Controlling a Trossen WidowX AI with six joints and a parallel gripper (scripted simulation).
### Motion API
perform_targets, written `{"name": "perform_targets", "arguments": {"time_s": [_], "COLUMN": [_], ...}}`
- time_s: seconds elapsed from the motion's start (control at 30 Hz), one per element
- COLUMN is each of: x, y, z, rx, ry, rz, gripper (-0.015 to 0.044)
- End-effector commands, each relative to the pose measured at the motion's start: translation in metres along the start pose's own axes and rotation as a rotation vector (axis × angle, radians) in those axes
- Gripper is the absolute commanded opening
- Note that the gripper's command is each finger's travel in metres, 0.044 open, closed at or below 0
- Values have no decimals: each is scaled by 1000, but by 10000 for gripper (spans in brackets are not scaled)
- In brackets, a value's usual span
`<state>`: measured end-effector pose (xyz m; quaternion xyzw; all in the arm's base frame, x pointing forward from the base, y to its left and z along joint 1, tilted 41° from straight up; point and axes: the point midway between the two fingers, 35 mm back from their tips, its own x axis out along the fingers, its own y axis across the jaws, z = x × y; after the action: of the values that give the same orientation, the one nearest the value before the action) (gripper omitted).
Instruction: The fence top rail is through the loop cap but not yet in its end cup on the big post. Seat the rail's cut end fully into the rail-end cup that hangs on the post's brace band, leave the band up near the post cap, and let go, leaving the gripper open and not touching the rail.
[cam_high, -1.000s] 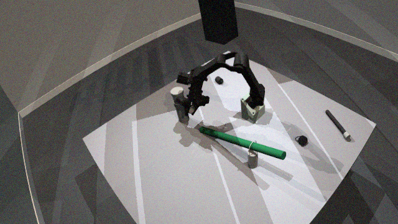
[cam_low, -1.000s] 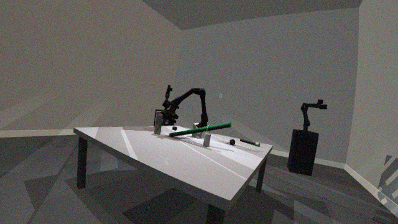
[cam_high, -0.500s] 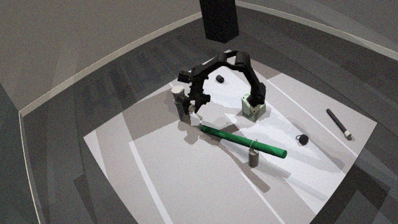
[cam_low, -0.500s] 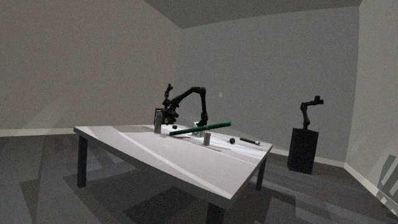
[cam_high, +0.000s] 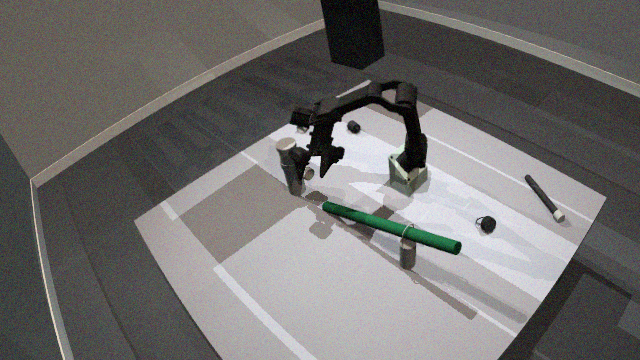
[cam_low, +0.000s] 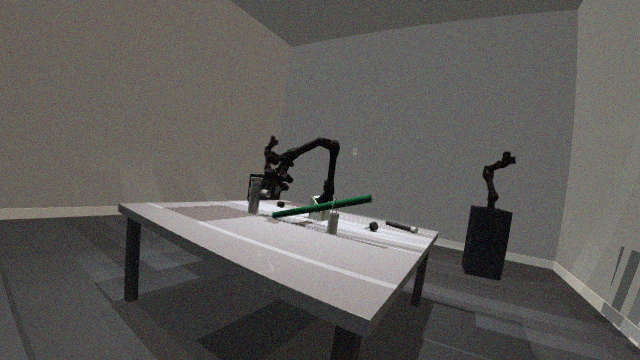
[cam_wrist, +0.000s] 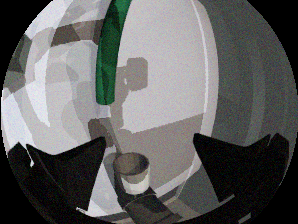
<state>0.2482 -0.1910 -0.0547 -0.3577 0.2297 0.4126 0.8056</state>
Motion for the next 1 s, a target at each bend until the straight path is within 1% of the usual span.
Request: {"name": "perform_targets", "arguments": {"time_s": [0.0, 0.3, 0.6, 0.67, 0.97], "x": [-3, -47, -86, -89, -89], "y": [-2, -25, -31, -31, -31], "z": [3, 57, 118, 122, 122], "rx": [56, 850, 1645, 1703, 1703], "ry": [2, 32, 54, 55, 55], "rz": [1, -7, -41, -45, -45], "gripper": [440, 440, 440, 440, 440]}}
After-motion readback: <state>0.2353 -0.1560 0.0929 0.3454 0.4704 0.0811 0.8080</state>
